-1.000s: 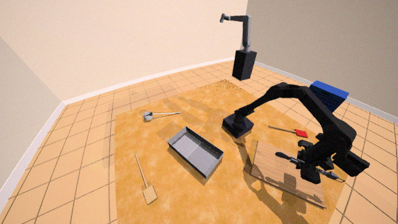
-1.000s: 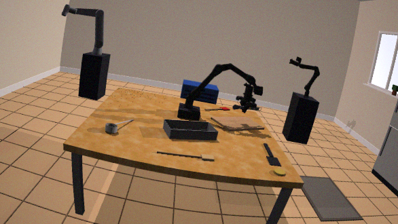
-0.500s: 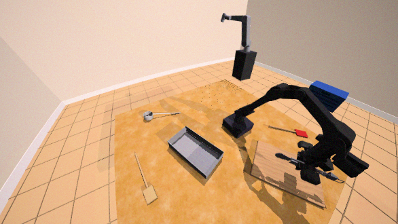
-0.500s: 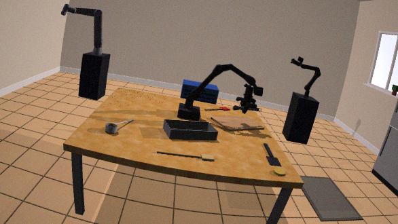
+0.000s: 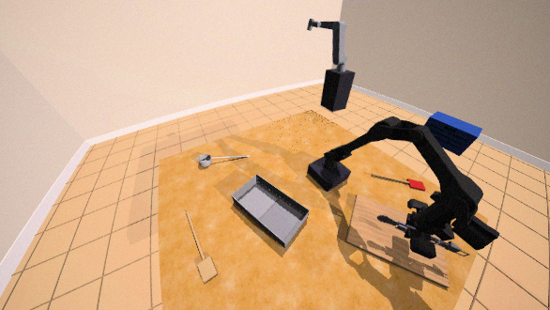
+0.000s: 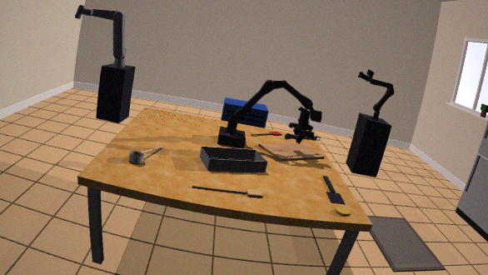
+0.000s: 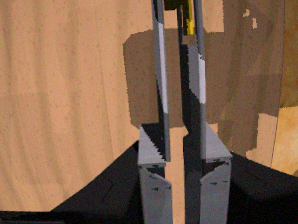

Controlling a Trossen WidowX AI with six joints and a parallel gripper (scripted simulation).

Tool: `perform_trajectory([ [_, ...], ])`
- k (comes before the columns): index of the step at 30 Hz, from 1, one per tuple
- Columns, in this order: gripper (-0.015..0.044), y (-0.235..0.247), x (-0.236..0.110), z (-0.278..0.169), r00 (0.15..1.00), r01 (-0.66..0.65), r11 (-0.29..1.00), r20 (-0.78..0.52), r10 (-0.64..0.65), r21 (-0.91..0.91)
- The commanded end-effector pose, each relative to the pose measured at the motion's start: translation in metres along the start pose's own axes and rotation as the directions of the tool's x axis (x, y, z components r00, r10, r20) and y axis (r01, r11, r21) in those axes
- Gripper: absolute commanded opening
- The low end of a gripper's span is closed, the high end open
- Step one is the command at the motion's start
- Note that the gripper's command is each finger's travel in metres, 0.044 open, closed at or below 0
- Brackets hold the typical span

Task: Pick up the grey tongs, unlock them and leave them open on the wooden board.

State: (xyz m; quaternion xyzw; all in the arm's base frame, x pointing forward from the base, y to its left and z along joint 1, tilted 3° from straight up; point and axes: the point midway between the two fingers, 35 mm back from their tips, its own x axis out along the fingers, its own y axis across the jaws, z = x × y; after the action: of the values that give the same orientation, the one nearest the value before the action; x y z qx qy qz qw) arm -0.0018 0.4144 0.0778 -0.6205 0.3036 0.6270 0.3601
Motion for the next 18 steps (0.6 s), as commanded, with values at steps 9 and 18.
perform_trajectory([
  [9,-0.0150,0.000,0.021,-0.001,1.000,0.003,1.000,0.000,-0.003,0.003],
  [18,-0.0150,0.000,0.030,-0.001,1.000,0.003,1.000,0.000,-0.003,0.003],
])
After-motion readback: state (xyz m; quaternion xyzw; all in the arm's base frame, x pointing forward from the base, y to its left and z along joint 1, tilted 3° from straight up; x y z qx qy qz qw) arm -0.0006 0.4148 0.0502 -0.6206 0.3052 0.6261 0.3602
